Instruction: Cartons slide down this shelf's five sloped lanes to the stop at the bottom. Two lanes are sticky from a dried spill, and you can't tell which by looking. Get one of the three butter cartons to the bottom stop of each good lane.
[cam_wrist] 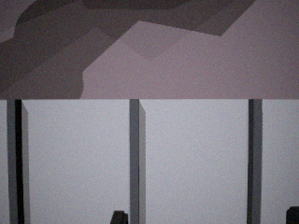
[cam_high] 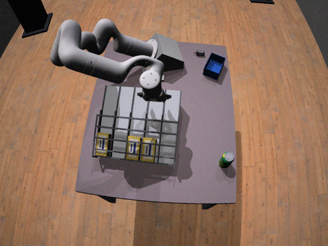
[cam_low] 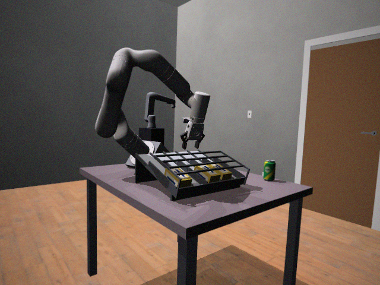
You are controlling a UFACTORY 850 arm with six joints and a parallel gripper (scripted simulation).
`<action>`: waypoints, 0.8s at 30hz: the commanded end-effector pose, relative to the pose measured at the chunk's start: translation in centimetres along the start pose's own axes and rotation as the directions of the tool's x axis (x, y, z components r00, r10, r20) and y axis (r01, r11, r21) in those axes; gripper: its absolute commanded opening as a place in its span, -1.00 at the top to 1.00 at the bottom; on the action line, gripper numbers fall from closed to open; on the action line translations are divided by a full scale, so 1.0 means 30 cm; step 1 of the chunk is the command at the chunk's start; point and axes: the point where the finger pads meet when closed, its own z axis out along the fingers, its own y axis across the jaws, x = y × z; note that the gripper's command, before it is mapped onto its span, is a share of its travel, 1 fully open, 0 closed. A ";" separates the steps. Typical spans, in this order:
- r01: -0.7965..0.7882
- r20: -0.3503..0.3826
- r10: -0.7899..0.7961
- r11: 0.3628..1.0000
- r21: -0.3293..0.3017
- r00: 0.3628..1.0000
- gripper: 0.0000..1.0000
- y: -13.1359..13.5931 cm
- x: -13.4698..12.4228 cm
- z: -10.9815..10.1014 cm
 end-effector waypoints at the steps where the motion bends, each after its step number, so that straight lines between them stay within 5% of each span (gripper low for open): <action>1: 0.000 0.001 0.000 1.000 -0.001 1.000 -1.00 0.001 -0.001 -0.003; 4: 0.000 0.001 0.000 1.000 -0.001 1.000 -1.00 0.001 -0.001 -0.003; 5: 0.000 0.001 0.000 1.000 -0.001 1.000 -1.00 0.001 -0.001 0.091; 21: 0.000 0.001 0.000 1.000 -0.001 1.000 -1.00 0.001 -0.001 0.091; 22: 0.000 0.001 0.000 1.000 -0.001 1.000 1.00 0.001 -0.001 0.090; 24: 0.000 0.001 0.000 1.000 -0.001 1.000 1.00 0.001 -0.001 0.090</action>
